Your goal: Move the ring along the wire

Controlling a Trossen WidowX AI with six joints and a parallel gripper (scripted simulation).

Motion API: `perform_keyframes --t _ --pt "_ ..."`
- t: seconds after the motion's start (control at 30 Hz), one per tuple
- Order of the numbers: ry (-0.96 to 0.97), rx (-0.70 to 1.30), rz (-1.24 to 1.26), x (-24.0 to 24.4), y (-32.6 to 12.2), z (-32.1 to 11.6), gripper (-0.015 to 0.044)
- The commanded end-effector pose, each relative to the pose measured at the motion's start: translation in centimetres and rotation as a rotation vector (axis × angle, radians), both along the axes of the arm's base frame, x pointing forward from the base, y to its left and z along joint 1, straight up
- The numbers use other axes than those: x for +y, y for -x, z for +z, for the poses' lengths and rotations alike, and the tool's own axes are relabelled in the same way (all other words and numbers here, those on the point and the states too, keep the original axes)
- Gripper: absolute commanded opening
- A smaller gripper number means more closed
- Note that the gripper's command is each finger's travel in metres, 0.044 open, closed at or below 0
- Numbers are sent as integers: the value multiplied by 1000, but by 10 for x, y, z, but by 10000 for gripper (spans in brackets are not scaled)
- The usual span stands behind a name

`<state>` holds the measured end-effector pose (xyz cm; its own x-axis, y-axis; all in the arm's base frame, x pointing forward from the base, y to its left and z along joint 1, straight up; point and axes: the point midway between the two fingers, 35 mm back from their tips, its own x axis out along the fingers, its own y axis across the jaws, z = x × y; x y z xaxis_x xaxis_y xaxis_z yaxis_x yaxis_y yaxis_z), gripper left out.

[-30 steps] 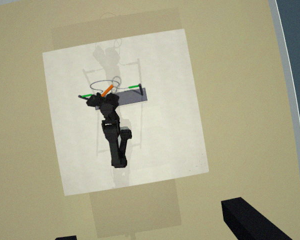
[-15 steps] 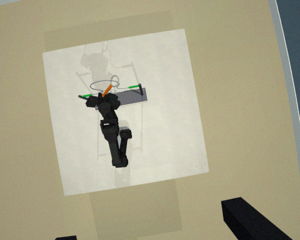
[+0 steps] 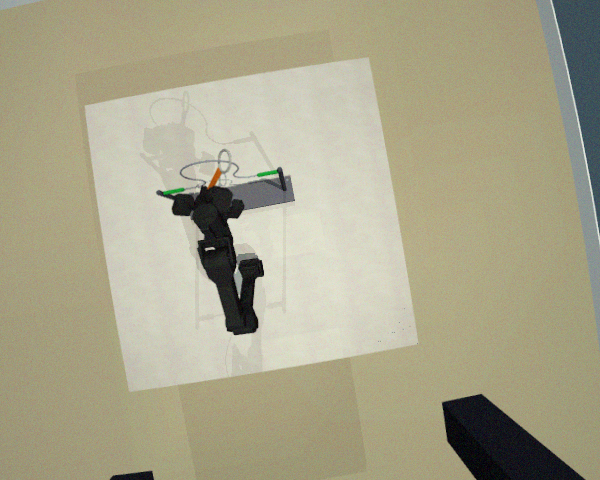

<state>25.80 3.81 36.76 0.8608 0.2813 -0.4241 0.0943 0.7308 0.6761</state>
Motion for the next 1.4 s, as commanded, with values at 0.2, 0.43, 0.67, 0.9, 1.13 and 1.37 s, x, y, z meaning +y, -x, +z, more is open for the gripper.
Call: perform_keyframes --t 0.2,0.43,0.67,0.9,1.13,1.37 --pt "139 -10 -3 -5 0 -2 -150" --pt "232 -13 -4 -9 0 -5 -150" --pt "325 -15 -6 -12 0 -7 -150" --pt "417 -18 -8 -16 0 -9 -150" --pt "510 -22 -9 -20 0 -10 -150" --pt "603 -25 -11 -25 0 -11 -150"
